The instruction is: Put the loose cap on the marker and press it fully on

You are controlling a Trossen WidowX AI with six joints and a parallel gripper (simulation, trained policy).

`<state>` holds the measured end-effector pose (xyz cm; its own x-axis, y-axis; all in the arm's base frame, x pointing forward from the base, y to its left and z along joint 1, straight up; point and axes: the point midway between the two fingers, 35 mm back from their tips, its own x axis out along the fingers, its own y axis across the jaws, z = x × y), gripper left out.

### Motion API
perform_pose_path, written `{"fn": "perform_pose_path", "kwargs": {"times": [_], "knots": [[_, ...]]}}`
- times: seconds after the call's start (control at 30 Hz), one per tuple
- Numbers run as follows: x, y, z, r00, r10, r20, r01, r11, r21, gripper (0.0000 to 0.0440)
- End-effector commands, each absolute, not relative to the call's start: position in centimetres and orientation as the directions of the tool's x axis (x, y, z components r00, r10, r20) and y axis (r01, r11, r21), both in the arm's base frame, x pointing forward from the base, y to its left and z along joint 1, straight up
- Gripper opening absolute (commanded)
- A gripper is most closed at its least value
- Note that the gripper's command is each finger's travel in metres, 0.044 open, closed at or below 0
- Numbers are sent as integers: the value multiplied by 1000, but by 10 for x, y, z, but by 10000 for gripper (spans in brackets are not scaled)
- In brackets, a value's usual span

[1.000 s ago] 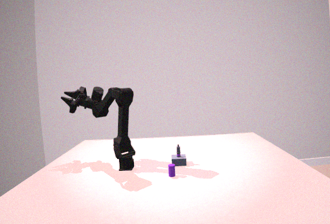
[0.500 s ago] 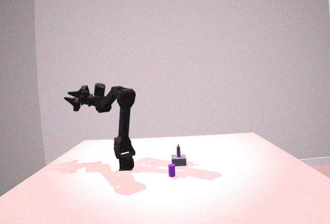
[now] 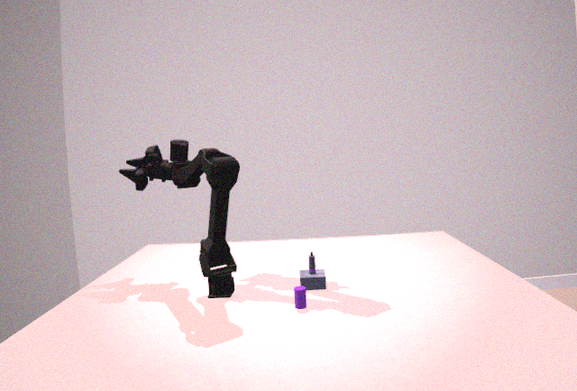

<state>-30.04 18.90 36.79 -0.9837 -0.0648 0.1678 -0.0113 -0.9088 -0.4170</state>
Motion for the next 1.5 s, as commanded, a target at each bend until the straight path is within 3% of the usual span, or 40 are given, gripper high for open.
{"fn": "perform_pose_path", "kwargs": {"times": [0.0,1.47], "knots": [[-293,191,374,-987,-49,151,-19,-909,-417,316],[-212,228,367,-975,209,-81,-181,-948,-261,329]]}}
